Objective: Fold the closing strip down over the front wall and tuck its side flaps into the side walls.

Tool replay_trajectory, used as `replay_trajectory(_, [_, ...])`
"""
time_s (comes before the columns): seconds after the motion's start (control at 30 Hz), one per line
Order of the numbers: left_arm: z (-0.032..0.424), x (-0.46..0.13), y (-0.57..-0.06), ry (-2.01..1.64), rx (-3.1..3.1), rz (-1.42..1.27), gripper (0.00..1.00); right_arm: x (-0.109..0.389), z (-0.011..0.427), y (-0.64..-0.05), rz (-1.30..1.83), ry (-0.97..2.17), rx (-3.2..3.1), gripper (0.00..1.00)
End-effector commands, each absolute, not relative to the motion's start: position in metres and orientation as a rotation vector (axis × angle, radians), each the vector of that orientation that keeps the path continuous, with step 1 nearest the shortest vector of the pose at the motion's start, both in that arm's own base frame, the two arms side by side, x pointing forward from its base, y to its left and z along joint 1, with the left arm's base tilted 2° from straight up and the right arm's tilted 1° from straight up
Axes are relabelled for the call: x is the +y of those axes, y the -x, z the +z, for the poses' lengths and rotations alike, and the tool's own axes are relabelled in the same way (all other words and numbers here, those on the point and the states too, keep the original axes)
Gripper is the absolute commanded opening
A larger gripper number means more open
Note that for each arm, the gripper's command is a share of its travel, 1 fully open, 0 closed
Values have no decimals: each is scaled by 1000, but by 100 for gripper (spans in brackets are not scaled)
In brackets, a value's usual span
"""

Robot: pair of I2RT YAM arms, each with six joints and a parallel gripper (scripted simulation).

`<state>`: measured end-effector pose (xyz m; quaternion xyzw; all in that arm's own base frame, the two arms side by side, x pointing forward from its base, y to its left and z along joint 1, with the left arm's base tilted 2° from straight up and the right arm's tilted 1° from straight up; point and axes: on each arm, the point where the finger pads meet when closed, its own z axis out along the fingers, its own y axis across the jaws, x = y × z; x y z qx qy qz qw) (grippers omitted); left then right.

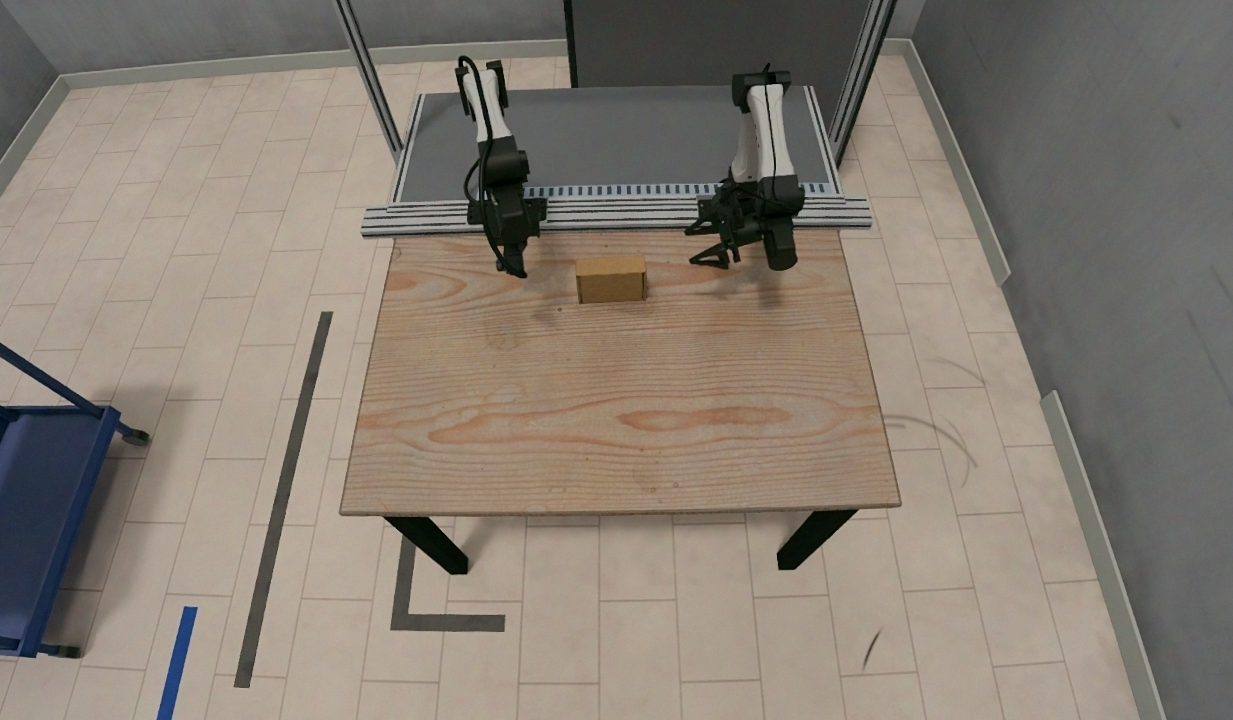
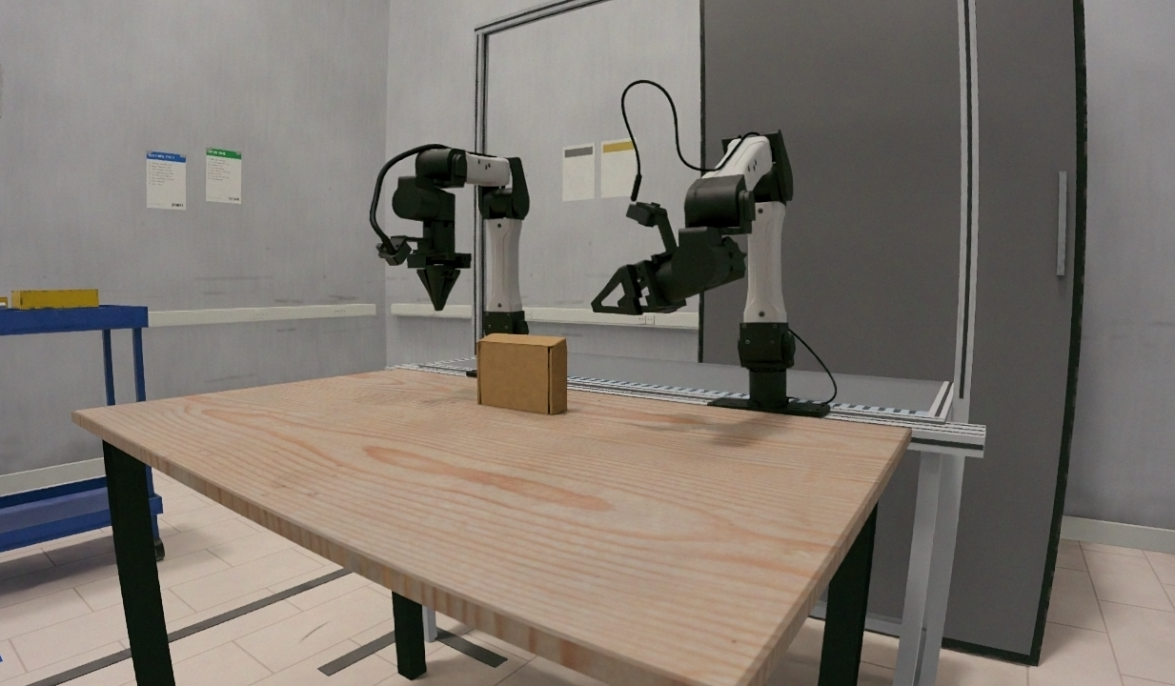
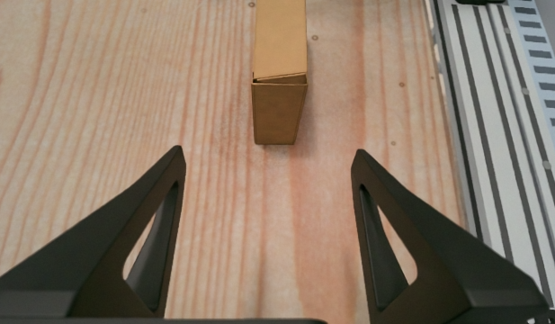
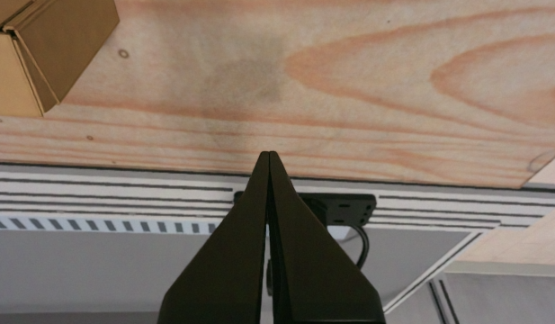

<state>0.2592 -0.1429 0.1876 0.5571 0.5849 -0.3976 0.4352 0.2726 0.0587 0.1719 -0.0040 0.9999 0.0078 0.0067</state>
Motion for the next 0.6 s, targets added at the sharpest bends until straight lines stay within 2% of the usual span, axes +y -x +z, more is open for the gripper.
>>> replay_trajectory(0.0, [190,-141,-250,-1380,1492,-975,1,58,174,-273,28,16,3121,1])
replay_trajectory(0.57, [188,-143,-252,-1266,1832,-830,1,58,174,-273,28,16,3121,1])
